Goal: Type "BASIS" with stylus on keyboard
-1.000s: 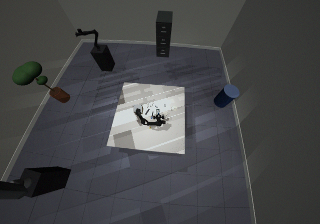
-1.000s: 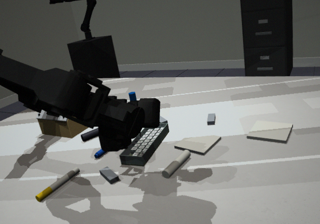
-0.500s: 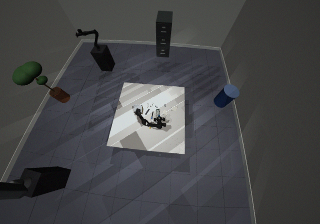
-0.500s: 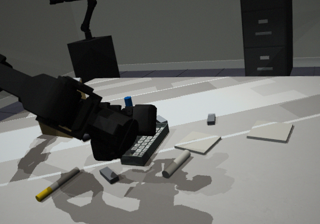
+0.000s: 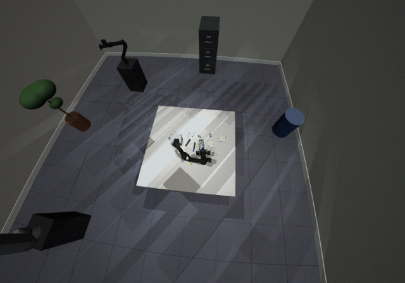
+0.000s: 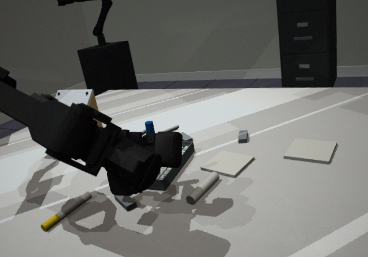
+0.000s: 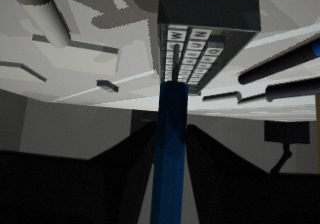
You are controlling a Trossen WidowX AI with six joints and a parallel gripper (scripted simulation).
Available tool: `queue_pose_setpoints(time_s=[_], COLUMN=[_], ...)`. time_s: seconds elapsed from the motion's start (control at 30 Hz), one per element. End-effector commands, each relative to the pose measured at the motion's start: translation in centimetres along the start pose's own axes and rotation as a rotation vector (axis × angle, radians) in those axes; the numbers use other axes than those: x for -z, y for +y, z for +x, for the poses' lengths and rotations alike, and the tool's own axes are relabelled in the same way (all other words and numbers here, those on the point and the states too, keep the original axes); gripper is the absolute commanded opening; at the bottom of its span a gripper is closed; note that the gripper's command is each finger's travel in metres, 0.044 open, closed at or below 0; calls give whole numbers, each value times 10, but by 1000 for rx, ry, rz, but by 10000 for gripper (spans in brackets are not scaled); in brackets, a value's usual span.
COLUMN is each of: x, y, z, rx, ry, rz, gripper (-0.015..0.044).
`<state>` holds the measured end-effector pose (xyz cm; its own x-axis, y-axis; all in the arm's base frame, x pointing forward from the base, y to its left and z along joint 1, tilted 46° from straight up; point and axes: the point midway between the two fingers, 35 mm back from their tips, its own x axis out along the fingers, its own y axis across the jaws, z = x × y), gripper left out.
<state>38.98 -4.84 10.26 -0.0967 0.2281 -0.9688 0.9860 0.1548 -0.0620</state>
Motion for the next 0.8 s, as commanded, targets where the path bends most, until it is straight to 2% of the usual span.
queue_pose_setpoints(time_s=[0.0, 0.77], x=[-4, -11], y=[0, 0], z=[2, 6], rx=[3, 3], ry=[-5, -5], rz=[-5, -5], gripper=[81, 81])
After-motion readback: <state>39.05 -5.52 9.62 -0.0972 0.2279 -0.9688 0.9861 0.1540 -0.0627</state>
